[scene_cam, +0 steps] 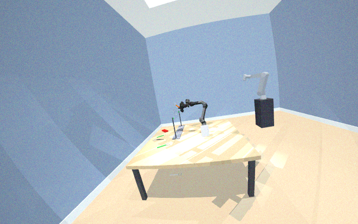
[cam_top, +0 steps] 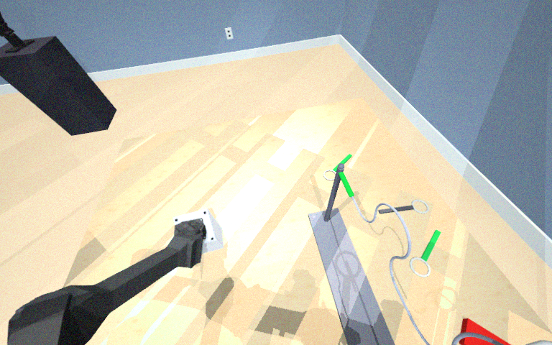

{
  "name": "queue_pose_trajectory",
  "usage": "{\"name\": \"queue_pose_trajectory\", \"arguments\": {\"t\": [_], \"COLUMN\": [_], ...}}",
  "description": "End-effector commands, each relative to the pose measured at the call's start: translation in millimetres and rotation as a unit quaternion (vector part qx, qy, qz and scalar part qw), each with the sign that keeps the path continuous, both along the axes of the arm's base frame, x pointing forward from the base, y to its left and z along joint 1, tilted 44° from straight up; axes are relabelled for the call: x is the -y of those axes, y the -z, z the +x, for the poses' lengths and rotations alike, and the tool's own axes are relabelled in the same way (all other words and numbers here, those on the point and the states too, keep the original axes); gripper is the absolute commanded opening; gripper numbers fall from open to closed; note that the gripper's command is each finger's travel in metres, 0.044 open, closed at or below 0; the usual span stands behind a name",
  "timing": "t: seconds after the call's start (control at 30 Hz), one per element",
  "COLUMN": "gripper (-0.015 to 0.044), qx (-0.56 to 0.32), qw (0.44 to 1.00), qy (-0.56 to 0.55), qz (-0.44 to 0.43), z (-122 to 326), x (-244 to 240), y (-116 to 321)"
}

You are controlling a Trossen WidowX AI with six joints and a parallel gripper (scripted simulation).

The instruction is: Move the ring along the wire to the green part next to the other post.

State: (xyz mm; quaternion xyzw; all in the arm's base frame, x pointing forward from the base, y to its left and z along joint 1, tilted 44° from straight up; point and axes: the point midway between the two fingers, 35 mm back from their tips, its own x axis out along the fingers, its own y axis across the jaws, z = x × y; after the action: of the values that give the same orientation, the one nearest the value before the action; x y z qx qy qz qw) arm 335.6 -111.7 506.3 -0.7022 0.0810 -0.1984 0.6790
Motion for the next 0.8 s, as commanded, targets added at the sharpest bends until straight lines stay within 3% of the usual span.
{"name": "queue_pose_trajectory", "arguments": {"t": [0.0,0.77], "gripper": [-0.015,-0.015], "qx": [-0.001,0.007], "qw": [1.0,0.985], "qy": [0.0,0.009], "qz": [-0.026,-0.171], "z": [0.7,0.0], "x": [-0.3,-2.1], "y": [0.8,-7.9]}}
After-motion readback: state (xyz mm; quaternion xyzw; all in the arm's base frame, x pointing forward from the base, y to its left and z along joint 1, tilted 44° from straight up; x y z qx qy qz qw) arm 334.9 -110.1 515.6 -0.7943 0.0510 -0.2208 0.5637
